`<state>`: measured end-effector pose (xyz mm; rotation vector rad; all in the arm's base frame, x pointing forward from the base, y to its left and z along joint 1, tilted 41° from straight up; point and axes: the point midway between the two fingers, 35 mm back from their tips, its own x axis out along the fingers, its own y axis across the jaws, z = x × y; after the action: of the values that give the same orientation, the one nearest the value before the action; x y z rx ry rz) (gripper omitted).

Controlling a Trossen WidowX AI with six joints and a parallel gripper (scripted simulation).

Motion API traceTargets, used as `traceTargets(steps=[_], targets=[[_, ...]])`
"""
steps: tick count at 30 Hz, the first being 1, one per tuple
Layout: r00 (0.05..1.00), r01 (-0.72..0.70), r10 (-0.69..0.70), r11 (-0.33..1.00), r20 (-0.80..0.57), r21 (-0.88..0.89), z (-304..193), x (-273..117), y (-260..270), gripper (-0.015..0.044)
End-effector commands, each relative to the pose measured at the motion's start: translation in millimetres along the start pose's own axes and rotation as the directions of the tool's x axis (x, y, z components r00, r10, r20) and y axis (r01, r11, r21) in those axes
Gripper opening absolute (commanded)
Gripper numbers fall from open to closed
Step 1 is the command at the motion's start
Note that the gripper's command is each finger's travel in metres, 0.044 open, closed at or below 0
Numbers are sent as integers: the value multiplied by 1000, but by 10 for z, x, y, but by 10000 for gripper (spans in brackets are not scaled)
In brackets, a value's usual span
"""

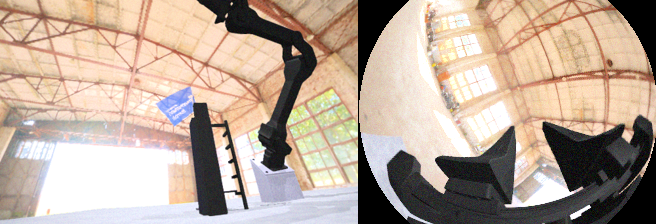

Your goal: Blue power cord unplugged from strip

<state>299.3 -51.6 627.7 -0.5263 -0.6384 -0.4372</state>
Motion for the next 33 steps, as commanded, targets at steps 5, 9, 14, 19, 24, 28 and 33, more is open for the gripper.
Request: traceTargets(steps=[5, 9, 14, 19, 24, 28, 33], targets=[[933, -187, 230, 967, -278, 174, -1147, 23, 647, 160], [839, -219, 339, 927, -426, 306, -1775, -121, 932, 160], [668, -170, 455, 863, -589, 475, -2530, -454, 1225, 160], [447, -18, 550, 794, -705, 608, -3201, -941, 1445, 160], [191, 222, 625, 723, -756, 654, -3748, -1559, 1600, 160], [-20, 446, 674, 667, -739, 596, -4061, -2116, 1680, 160], [-290, 728, 728, 589, -621, 351, -4286, -2915, 1740, 160]])
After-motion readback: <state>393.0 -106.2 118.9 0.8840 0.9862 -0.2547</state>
